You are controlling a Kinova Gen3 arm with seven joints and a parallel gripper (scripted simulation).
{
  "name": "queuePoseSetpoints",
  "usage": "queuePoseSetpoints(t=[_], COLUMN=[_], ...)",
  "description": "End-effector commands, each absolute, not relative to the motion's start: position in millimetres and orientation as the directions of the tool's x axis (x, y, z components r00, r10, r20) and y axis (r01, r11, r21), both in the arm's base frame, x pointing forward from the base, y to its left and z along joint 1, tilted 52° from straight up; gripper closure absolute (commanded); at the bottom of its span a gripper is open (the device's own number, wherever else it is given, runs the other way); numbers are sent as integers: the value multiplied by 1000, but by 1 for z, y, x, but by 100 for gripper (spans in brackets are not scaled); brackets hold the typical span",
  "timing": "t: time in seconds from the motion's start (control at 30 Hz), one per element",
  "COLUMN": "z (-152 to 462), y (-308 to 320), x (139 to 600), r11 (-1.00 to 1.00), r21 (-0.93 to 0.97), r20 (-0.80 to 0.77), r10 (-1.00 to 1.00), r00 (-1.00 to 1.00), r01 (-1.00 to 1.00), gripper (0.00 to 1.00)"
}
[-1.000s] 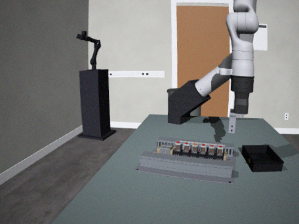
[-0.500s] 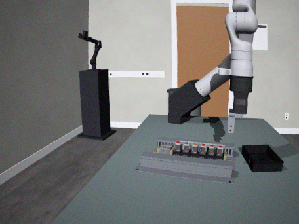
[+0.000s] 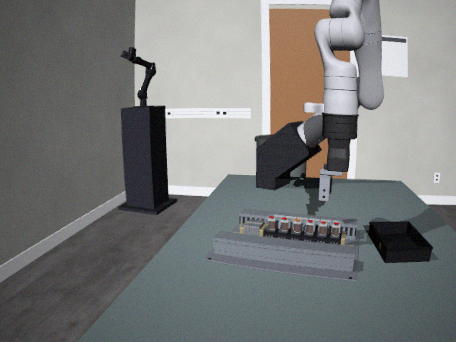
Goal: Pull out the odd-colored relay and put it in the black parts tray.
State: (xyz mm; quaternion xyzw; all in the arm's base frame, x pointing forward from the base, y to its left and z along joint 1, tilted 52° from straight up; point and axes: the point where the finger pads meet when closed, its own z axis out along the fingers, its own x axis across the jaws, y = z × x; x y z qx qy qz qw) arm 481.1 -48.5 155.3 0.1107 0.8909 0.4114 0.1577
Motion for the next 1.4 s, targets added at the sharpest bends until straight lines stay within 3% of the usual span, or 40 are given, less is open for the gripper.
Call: queuePoseSetpoints(t=[0.0, 1.37], z=[143, 136], y=[-59, -66], x=[481, 480], r11=[637, 637], r21=[768, 768], r20=[-191, -191], r10=[328, 328], r00=[-925, -925], r01=[68, 68], gripper=[2, 2])
